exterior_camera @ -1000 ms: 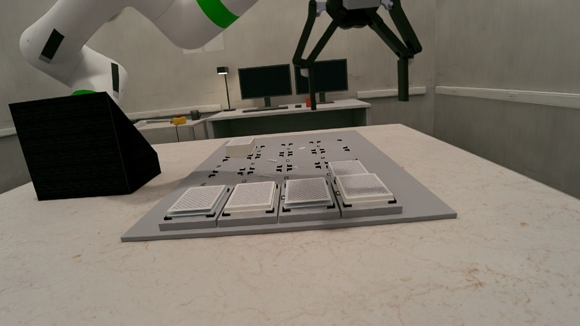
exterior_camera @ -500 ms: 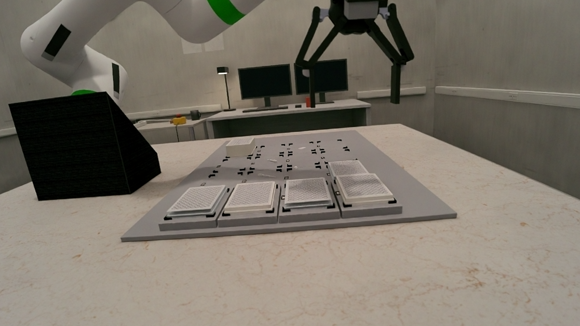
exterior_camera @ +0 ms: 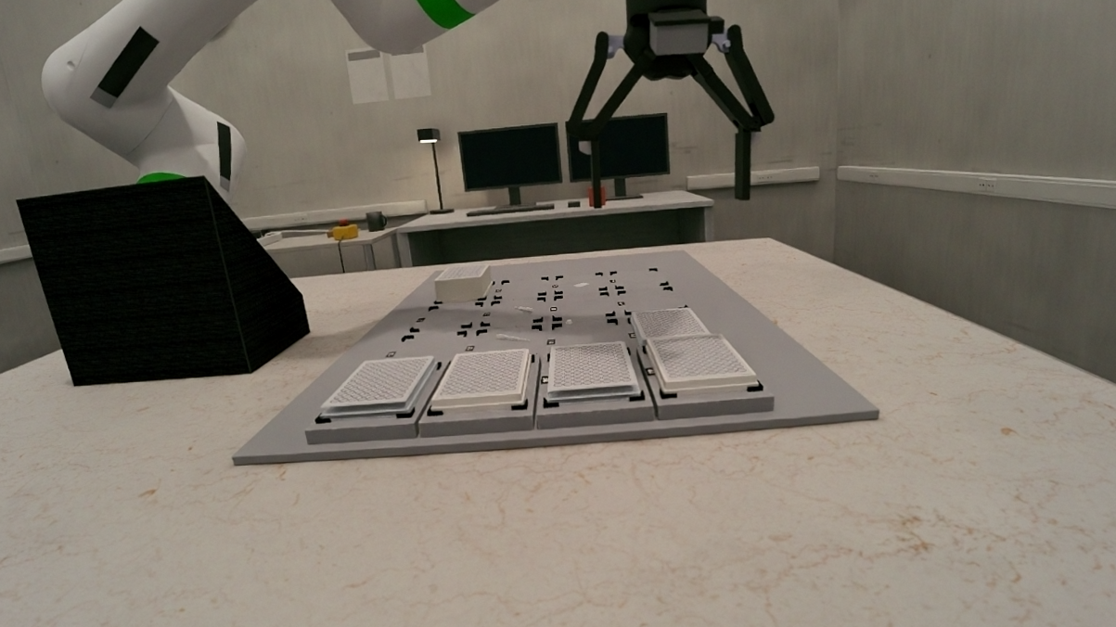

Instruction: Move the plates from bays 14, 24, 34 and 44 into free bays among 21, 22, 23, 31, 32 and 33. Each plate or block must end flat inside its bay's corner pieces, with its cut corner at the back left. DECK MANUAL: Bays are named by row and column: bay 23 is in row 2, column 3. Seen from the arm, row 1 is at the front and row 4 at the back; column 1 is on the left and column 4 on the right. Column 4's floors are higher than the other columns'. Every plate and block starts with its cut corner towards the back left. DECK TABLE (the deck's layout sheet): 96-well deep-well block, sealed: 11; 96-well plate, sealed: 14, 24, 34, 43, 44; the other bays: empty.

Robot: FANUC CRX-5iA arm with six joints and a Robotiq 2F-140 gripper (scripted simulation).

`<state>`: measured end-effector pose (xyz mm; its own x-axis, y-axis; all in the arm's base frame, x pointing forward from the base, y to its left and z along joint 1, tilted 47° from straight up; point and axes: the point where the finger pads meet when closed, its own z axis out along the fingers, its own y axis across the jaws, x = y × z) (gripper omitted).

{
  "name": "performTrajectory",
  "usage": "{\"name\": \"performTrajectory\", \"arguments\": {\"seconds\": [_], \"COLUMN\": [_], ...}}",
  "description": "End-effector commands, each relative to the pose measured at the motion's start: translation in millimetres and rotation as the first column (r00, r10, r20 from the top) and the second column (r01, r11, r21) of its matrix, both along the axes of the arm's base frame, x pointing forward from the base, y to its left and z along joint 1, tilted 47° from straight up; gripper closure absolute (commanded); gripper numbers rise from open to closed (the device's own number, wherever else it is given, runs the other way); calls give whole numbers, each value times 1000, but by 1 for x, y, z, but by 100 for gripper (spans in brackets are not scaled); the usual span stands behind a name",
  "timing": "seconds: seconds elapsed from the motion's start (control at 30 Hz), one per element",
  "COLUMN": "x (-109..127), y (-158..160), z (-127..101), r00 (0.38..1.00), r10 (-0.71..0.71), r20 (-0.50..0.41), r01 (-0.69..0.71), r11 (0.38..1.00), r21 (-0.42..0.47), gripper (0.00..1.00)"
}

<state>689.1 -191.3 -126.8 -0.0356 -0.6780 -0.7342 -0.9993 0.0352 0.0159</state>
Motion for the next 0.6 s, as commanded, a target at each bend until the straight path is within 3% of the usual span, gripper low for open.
{"name": "performTrajectory", "arguments": {"seconds": [0.0, 0.4, 0.57], "x": [2, 4, 4], "y": [14, 44, 44], "z": [15, 42, 42], "r00": [1000, 1000, 1000], "r10": [-18, -18, -18], "r20": [17, 17, 17], "r01": [18, 18, 18], "r11": [1000, 1000, 1000], "r21": [-14, -14, -14], "gripper": [0, 0, 0]}}
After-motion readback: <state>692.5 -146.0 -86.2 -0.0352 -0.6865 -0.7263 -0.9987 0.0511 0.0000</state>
